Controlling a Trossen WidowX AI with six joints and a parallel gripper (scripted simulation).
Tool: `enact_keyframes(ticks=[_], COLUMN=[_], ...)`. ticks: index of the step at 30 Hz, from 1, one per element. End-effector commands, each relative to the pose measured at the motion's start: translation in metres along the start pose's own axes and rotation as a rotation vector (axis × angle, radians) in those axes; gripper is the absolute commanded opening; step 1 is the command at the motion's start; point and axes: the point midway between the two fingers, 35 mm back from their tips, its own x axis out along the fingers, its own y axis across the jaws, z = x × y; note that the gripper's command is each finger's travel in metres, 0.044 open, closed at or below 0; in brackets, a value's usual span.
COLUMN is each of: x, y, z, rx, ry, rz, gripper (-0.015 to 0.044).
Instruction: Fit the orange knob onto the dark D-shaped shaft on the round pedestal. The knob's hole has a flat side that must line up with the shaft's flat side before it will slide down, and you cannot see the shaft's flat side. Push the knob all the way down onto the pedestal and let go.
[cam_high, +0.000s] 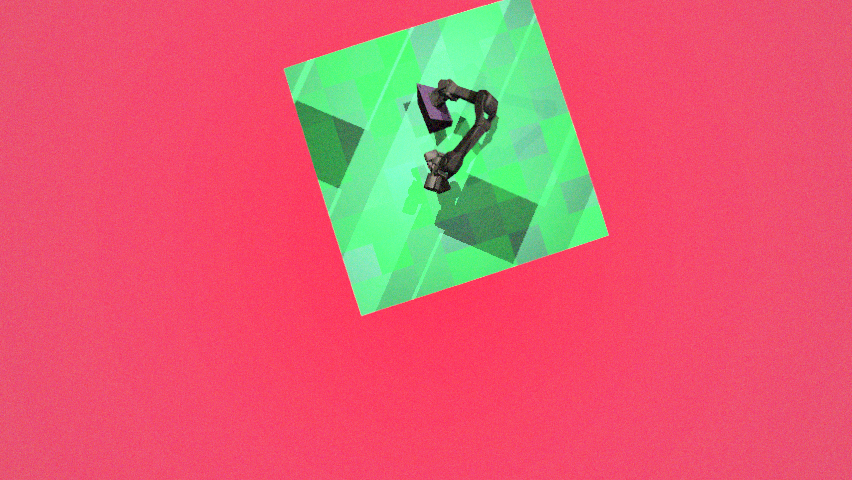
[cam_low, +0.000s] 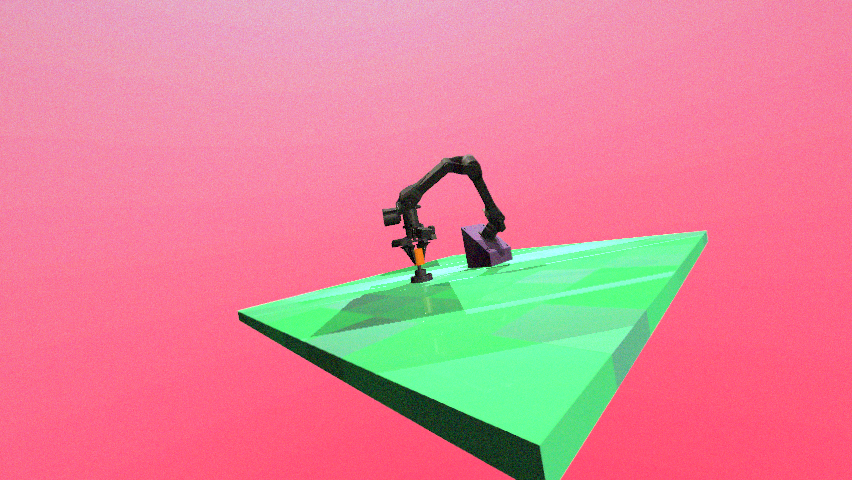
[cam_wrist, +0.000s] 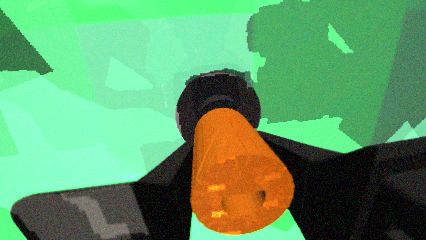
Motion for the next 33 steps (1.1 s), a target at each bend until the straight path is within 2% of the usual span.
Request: enact_keyframes(ticks=[1, 33], x=[-0.0013, -0.0019], y=[-0.0031, -0.0019], z=[-0.0014, -0.0018], rx=[-0.012, -0.012], ry=[0.005, 0.005], rz=[-0.006, -0.006], gripper=[0.0, 0.0])
